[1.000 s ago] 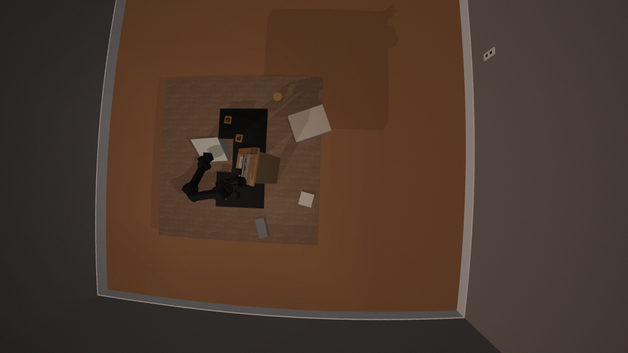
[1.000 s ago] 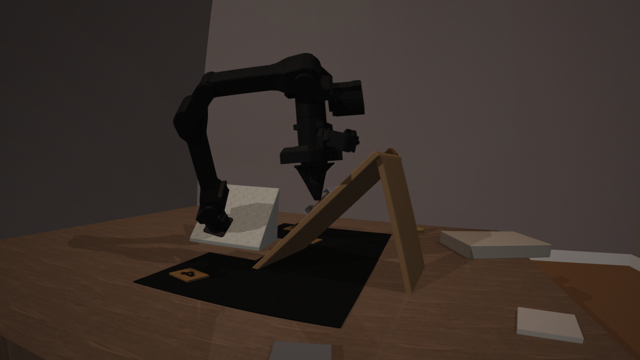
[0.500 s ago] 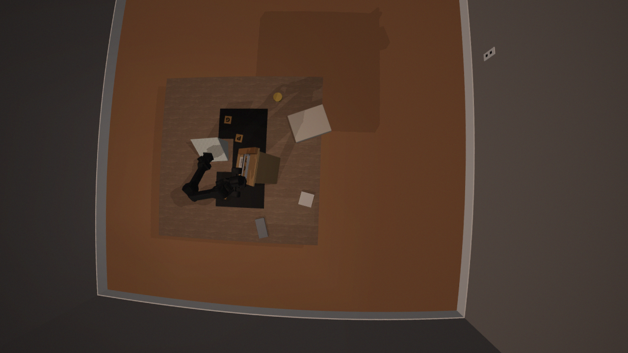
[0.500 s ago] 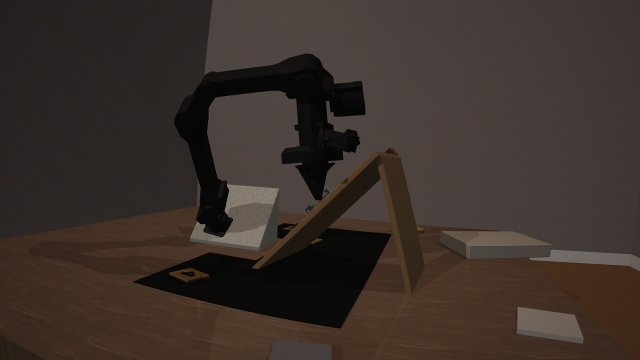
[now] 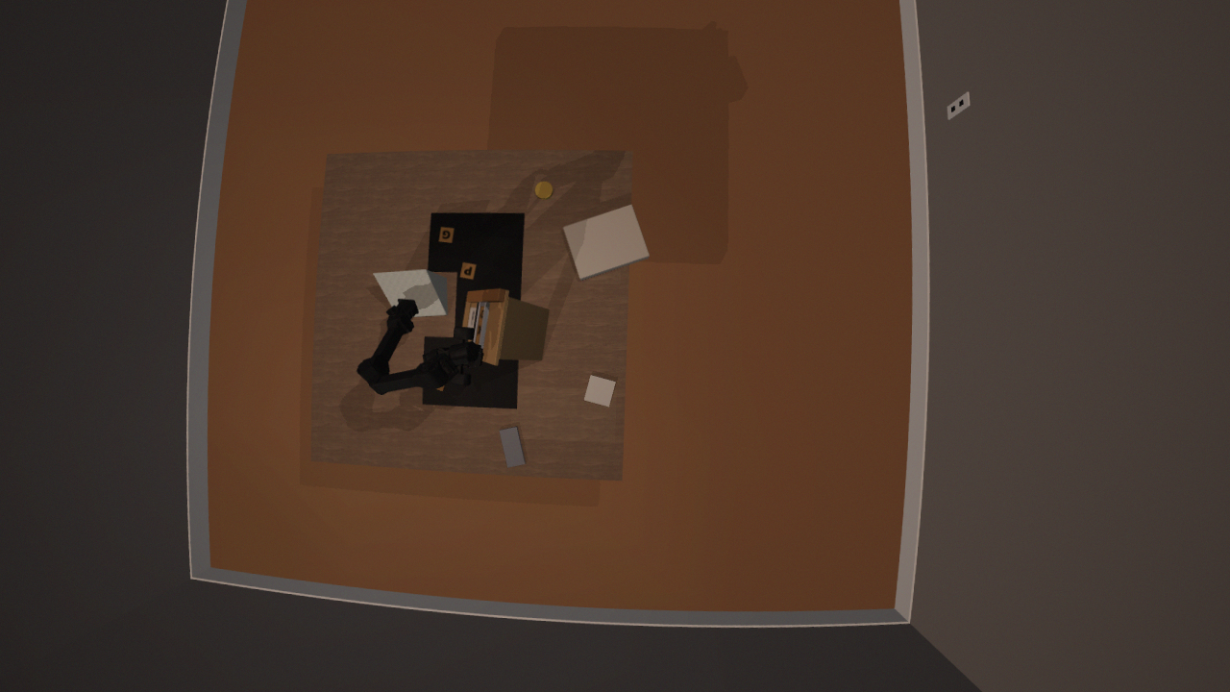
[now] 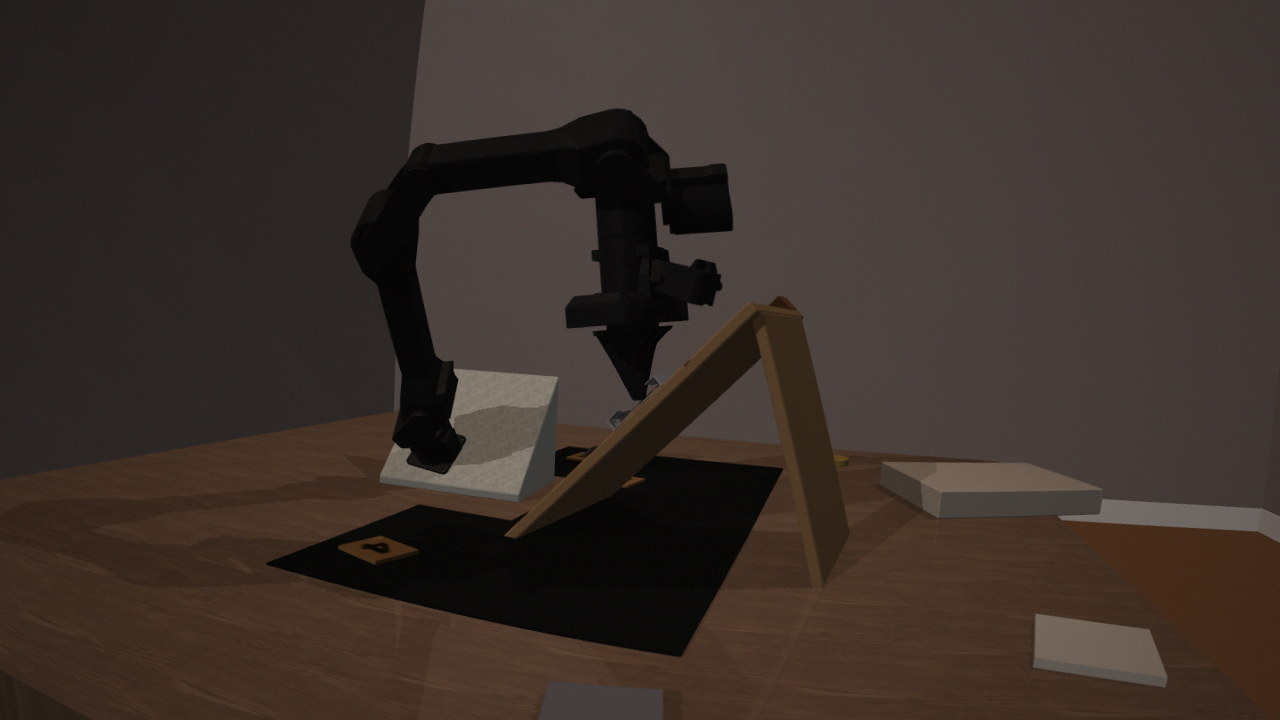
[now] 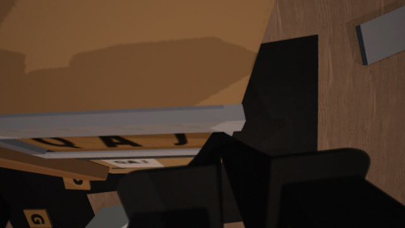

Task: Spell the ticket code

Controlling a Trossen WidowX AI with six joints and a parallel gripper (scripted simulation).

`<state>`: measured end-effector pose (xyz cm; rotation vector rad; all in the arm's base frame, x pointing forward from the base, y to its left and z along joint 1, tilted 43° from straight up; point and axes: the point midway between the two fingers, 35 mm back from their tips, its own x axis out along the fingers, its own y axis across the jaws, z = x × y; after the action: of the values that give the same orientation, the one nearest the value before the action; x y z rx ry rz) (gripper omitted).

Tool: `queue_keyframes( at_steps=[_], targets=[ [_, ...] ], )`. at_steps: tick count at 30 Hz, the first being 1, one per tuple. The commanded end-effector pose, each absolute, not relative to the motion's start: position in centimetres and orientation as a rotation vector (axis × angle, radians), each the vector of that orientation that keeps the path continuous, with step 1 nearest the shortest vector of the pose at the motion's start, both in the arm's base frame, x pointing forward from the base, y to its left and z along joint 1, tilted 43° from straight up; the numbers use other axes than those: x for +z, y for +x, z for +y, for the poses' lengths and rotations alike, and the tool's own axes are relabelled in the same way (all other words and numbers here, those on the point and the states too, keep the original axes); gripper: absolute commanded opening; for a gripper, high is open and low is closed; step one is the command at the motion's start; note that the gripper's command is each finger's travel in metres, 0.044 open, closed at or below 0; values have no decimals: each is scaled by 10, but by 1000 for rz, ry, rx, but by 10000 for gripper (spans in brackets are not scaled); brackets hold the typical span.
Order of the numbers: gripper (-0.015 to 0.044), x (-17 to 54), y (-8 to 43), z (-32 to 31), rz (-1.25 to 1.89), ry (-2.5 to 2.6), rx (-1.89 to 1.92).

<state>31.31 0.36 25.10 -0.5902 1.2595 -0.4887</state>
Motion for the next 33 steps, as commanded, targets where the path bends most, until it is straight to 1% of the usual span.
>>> queue_keyframes(
  at_steps=[1,9,33],
  targets=[
    [0,249,313,6,1263,-585,-489],
    [0,250,312,5,1261,-585,-488],
    [0,261,287,18,1195,-586,-445]
  ],
)
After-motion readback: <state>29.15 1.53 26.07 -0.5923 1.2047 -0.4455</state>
